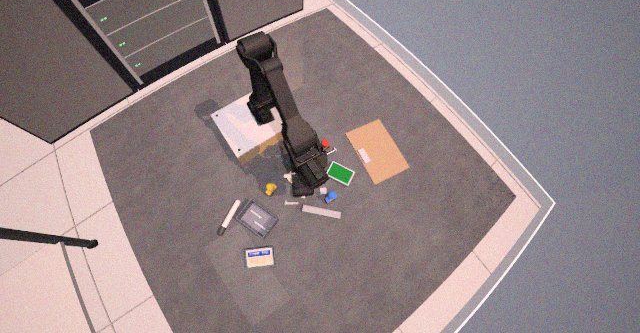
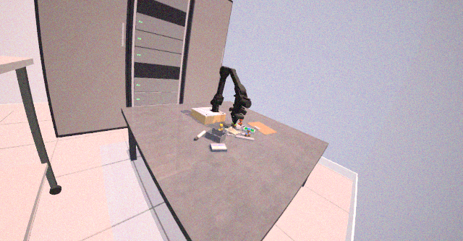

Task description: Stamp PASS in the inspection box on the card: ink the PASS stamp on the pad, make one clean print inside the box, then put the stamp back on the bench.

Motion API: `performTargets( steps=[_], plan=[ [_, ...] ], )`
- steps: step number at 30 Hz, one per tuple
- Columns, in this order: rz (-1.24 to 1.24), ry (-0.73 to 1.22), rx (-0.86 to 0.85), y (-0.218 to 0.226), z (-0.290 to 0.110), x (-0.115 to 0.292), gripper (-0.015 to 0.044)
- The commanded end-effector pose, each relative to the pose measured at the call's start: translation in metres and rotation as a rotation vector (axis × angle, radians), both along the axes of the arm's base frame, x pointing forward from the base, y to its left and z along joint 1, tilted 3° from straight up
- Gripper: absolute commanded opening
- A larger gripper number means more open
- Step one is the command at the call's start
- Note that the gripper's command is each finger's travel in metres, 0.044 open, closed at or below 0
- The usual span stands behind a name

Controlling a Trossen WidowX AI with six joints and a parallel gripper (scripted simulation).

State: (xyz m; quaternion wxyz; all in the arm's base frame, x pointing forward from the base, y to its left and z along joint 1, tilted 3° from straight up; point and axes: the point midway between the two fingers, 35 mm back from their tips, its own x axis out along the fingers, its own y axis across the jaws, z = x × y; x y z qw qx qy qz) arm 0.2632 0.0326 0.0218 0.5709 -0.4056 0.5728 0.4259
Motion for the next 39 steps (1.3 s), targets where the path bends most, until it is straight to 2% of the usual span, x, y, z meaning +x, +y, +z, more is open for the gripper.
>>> performTargets(
  steps=[1, 39],
  plan=[
    [0.004, 0.000, 0.003, 0.000, -0.003, 0.000, 0.0000],
    [0.004, 0.000, 0.007, 0.001, -0.028, -0.002, 0.0000]
  ],
)
